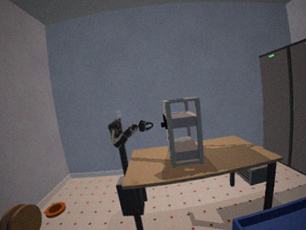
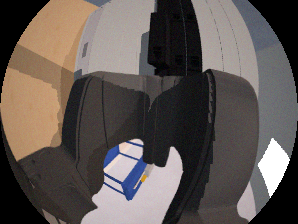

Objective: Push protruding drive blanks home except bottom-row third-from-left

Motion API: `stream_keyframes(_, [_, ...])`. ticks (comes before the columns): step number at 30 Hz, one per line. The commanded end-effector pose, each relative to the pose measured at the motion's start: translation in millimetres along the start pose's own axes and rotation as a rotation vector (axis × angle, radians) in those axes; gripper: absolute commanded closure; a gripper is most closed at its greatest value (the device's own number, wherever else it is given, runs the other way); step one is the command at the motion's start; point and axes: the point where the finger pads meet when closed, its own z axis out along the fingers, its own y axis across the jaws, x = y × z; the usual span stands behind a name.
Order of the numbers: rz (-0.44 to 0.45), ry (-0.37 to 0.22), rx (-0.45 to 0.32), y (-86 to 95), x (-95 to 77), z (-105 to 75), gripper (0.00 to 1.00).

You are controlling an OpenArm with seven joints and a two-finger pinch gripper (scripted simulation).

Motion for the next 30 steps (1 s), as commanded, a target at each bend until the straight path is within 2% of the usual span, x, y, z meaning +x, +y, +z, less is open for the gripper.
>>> stream_keyframes(1, [0.000,0.005,0.006,-0.8,0.8,-0.3,1.00])
stream_keyframes(7, [0.001,0.007,0.000,0.1,1.4,5.9,1.00])
stream_keyframes(13, [0.000,0.007,-0.003,0.8,1.6,27.2,1.00])
stream_keyframes(15, [0.000,0.007,-0.003,0.8,1.6,27.2,1.00])
stream_keyframes(24, [-0.001,0.007,-0.004,1.1,1.9,75.4,1.00])
stream_keyframes(30, [0.001,0.005,-0.005,1.7,1.0,92.6,1.00])
